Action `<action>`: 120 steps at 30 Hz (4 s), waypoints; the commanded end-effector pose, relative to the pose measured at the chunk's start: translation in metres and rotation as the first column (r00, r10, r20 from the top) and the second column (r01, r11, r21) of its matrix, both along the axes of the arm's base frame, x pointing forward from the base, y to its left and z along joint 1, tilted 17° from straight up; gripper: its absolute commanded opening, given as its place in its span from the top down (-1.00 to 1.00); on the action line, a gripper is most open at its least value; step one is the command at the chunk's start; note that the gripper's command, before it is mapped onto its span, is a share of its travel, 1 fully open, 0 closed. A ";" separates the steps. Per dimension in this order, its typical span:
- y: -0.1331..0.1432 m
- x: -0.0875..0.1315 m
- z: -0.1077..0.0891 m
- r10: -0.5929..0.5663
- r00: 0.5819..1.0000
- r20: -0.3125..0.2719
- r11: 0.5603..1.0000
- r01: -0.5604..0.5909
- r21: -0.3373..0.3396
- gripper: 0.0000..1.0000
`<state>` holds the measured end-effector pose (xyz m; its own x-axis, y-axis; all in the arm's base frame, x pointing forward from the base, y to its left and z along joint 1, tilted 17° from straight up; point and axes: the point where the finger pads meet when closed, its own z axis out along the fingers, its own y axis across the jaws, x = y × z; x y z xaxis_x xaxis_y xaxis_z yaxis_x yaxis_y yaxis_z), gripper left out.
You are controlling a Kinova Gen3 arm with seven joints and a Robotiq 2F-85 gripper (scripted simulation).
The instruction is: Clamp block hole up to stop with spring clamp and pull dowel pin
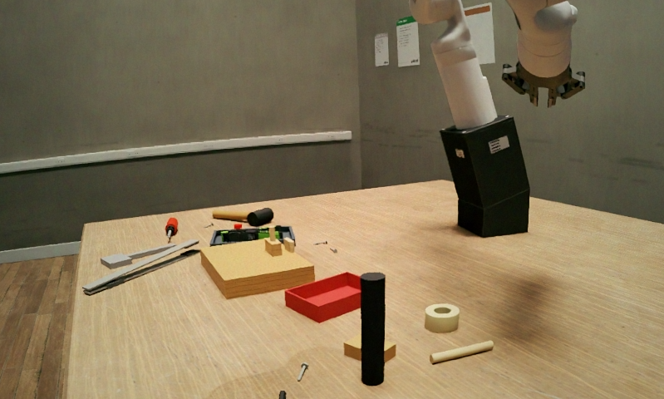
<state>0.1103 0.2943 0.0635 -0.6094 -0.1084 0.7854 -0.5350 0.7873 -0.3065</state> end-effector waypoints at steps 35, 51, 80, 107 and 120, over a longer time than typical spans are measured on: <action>-0.001 0.006 -0.003 -0.005 1.000 0.009 1.000 0.005 0.020 0.80; -0.006 0.026 -0.012 -0.040 0.998 0.046 0.997 0.037 0.073 0.80; -0.035 0.120 -0.048 -0.202 0.955 0.218 0.944 0.131 0.303 0.80; -0.108 0.242 -0.064 -0.387 0.806 0.448 0.854 0.131 0.503 0.80; -0.158 0.293 -0.059 -0.449 0.702 0.553 0.826 0.090 0.556 0.80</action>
